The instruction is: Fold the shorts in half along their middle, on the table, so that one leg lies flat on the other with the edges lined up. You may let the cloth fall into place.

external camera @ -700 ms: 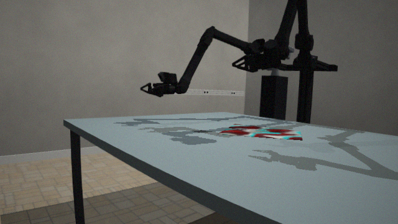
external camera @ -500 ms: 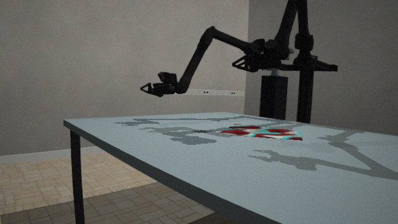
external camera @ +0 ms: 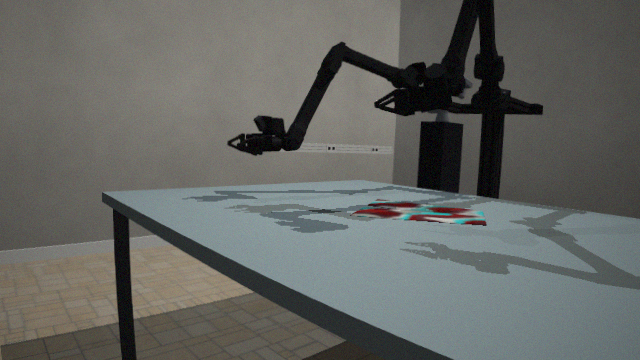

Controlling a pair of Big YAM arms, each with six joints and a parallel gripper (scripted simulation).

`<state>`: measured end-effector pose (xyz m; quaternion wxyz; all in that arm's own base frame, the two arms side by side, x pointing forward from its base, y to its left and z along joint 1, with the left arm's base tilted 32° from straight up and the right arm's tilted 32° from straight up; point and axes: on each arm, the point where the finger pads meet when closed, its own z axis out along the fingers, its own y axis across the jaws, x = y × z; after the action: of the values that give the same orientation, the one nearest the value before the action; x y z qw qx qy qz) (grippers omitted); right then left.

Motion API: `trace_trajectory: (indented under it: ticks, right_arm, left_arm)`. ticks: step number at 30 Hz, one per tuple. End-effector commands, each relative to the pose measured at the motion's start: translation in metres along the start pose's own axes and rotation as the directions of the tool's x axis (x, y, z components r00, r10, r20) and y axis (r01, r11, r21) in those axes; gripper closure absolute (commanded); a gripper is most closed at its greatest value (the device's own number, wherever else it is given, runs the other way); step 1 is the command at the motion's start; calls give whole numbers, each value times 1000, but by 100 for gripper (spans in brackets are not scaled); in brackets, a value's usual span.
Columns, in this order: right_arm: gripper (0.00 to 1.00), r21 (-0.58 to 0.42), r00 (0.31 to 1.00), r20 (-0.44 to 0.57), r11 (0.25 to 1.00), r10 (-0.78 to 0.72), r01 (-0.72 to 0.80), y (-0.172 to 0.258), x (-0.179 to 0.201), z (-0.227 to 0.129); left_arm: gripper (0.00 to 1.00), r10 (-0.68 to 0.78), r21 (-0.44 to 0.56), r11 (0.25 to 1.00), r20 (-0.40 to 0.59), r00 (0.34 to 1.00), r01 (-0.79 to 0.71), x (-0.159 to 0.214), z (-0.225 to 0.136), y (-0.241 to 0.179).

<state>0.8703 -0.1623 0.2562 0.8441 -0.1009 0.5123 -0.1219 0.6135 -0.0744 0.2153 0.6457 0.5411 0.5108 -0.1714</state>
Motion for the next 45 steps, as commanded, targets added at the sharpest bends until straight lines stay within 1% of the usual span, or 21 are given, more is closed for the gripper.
trace_trajectory:
  ticks: [1, 6, 8, 9, 13, 14, 15, 16, 17, 19, 20, 23, 28, 30, 31, 32, 33, 34, 37, 45]
  right_arm:
    - [44, -13, 999, 0, 999, 42, -42, 15, -10, 5]
    - [44, -12, 998, 8, 998, 69, -69, 16, -27, 9]
    - [44, -12, 996, -1, 996, 84, -84, 18, -25, 7]
    - [44, -11, 996, -2, 996, 88, -88, 18, -26, 8]
    - [44, -10, 995, -11, 995, 101, -101, 21, -23, 6]
    - [44, 0, 994, -42, 995, 96, -96, 14, 5, -5]
    - [44, 4, 992, -71, 994, 107, -107, 16, 24, -14]
    - [44, 7, 991, -75, 994, 112, -112, 14, 23, -15]
    - [44, 7, 987, -96, 992, 126, -126, 18, 33, -21]
    - [44, -9, 986, -84, 989, 145, -146, 36, 18, -13]
    - [44, -11, 985, -74, 988, 153, -154, 36, 6, -9]
    - [44, -8, 982, -67, 984, 174, -175, 37, -7, -6]
    - [44, -4, 971, -96, 976, 218, -219, 48, -1, -12]
    - [44, -4, 971, -96, 976, 218, -219, 48, -1, -12]
    - [44, -3, 969, -115, 976, 218, -219, 51, 16, -18]
    - [44, -1, 965, -128, 973, 229, -231, 54, 21, -21]
    - [44, 1, 962, -135, 971, 238, -240, 56, 23, -23]
    - [44, 11, 954, -165, 967, 252, -254, 58, 40, -33]
    - [44, 13, 948, -155, 960, 279, -281, 59, 18, -27]
    - [44, 36, 908, -209, 931, 362, -363, 80, 29, -41]
  left_arm:
    - [44, -40, 4, 999, 1, 999, 40, 9, 10, -9]
    - [44, -89, -6, 996, -10, 996, 89, 17, 12, -12]
    - [44, -108, -13, 994, -16, 994, 108, 19, 12, -13]
    - [44, -97, -21, 995, -12, 995, 97, 11, 11, -8]
    - [44, -118, -26, 993, -18, 993, 117, 15, 12, -10]
    - [44, -99, -31, 995, -12, 995, 98, 9, 12, -3]
    - [44, -141, -26, 990, -26, 990, 141, 26, 13, -16]
    - [44, -153, -29, 988, -29, 988, 152, 28, 13, -17]
    - [44, -176, -32, 984, -36, 984, 175, 35, 14, -22]
    - [44, -199, -39, 980, -42, 979, 197, 39, 14, -23]
    - [44, -218, -43, 975, -48, 975, 216, 44, 14, -26]
    - [44, -256, -55, 966, -57, 965, 253, 52, 15, -30]
    - [44, -313, -81, 948, -67, 947, 307, 60, 16, -34]
    - [44, -313, -81, 948, -67, 947, 307, 60, 16, -34]
    - [44, -280, -91, 957, -53, 959, 274, 43, 15, -20]
    - [44, -296, -96, 952, -57, 953, 290, 44, 14, -24]
    - [44, -327, -98, 942, -66, 943, 320, 56, 15, -31]
    - [44, -367, -102, 928, -79, 927, 359, 72, 16, -41]
    - [44, -427, -120, 902, -93, 900, 415, 86, 16, -52]
    - [44, -556, -180, 826, -107, 824, 534, 114, 17, -71]
